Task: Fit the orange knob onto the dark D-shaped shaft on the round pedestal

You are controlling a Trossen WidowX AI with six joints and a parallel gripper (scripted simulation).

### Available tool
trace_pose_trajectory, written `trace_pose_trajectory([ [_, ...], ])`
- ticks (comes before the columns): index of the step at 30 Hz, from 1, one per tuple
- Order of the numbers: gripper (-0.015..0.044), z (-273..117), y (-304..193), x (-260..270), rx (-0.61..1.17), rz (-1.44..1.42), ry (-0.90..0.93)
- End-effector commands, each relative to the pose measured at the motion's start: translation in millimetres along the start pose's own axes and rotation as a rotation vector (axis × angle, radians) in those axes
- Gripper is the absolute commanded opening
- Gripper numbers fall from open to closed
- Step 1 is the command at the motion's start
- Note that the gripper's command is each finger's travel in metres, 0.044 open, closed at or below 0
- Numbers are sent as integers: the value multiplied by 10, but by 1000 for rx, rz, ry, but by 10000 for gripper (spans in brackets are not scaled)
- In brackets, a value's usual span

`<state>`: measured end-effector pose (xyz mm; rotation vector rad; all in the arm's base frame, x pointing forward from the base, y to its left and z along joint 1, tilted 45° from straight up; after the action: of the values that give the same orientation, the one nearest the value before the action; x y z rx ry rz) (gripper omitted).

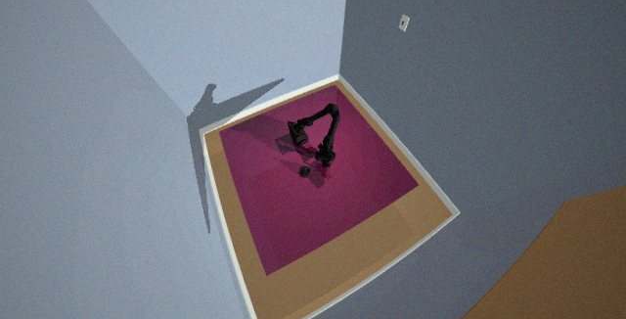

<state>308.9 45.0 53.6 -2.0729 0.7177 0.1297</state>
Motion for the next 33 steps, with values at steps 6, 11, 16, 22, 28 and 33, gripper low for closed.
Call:
trace_pose_trajectory([
  [6,179,-7,-39,-3,-32,3,3],
  [11,179,-32,-169,-13,-123,0,11],
  [16,179,-45,-286,-23,-207,0,18],
  [22,179,-46,-426,-36,-307,-1,26],
  [28,179,-34,-571,-49,-410,-1,35],
  [33,179,-13,-689,-60,-496,-2,42],
])
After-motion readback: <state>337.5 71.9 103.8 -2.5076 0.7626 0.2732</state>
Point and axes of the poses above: the point midway between the two fingers, 35 mm back from their tips, its own z axis out along the fingers, its own x axis across the jaws, y = z × x, the point moved 8 cm from there along -z, back along the fingers, and after that the axes turned 5 degrees about z, right-handed, at the moved point
